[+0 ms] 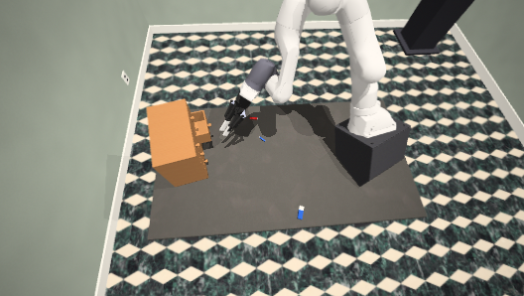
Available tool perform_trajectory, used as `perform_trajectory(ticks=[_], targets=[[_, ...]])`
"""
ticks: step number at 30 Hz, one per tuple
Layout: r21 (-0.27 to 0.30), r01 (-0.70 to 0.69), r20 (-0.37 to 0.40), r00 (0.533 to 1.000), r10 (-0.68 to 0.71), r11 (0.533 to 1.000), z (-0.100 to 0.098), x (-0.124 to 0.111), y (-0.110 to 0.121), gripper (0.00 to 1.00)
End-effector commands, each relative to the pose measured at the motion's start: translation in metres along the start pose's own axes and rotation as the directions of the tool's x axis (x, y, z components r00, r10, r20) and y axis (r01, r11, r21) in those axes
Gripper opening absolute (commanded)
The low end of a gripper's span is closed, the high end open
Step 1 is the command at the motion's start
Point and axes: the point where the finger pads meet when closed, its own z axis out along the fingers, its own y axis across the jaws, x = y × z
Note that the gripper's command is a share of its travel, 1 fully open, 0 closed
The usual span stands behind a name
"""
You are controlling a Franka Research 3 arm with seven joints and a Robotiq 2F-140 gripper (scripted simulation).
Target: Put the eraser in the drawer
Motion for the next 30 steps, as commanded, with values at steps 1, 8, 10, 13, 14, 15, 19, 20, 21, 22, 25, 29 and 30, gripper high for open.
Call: perform_trajectory(ticks=[1, 8, 10, 13, 14, 15, 19, 20, 21, 22, 25, 29, 30], targets=[[0.024, -0.043, 0.113, 0.993, 0.040, 0.999, 0.002, -0.020, -0.006, 0.28], [0.021, -0.048, 0.154, 0.987, 0.044, 0.999, -0.003, -0.022, -0.006, 0.28], [0.019, -0.049, 0.167, 0.985, 0.045, 0.999, -0.005, -0.022, -0.007, 0.28], [0.016, -0.052, 0.185, 0.982, 0.048, 0.999, -0.008, -0.023, -0.007, 0.28], [0.015, -0.052, 0.191, 0.980, 0.048, 0.999, -0.009, -0.024, -0.007, 0.28], [0.014, -0.053, 0.196, 0.979, 0.049, 0.999, -0.010, -0.024, -0.006, 0.28], [0.011, -0.055, 0.217, 0.975, 0.052, 0.998, -0.013, -0.025, -0.006, 0.28], [0.009, -0.056, 0.222, 0.974, 0.053, 0.998, -0.014, -0.025, -0.006, 0.28], [0.008, -0.057, 0.226, 0.973, 0.053, 0.998, -0.015, -0.026, -0.006, 0.28], [0.008, -0.057, 0.226, 0.973, 0.053, 0.998, -0.015, -0.026, -0.006, 0.28], [0.006, -0.058, 0.236, 0.970, 0.055, 0.998, -0.017, -0.026, -0.006, 0.28], [0.001, -0.061, 0.256, 0.965, 0.059, 0.998, -0.021, -0.028, -0.006, 0.28], [0.000, -0.062, 0.261, 0.963, 0.060, 0.998, -0.022, -0.028, -0.006, 0.28]])
